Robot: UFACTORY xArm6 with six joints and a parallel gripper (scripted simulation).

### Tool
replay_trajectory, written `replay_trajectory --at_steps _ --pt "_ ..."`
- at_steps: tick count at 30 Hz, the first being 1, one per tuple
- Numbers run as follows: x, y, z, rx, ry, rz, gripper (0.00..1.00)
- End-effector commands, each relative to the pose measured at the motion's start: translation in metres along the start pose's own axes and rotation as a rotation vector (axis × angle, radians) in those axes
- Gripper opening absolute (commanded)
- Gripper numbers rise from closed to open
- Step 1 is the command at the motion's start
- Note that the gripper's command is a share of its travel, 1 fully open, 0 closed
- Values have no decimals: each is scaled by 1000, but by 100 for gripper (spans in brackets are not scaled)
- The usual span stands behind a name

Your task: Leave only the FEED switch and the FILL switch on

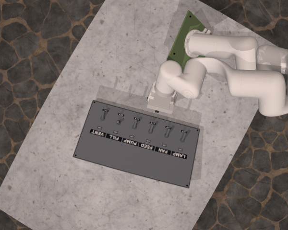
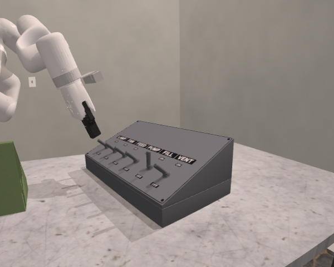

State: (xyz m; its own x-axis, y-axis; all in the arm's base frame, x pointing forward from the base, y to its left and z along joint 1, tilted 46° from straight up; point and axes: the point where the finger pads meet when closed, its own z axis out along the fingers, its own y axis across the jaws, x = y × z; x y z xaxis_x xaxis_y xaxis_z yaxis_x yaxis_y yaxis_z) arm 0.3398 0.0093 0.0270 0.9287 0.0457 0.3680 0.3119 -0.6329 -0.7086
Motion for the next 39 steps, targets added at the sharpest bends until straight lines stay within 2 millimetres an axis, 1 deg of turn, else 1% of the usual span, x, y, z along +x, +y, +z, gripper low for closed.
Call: replay_trajectory --at_steps 1,7,9,16,22,31,39 --pt "2 1 15 -2 3 -2 0" --pt "2 1 37 -2 3 -2 0" --pt "2 1 37 -2 3 -2 0" --pt "2 1 58 -2 3 -2 0" --pt "2 1 71 -2 3 -2 0" --pt "2 1 78 -2 3 -2 0" --pt "2 1 79 -2 3 -2 0"
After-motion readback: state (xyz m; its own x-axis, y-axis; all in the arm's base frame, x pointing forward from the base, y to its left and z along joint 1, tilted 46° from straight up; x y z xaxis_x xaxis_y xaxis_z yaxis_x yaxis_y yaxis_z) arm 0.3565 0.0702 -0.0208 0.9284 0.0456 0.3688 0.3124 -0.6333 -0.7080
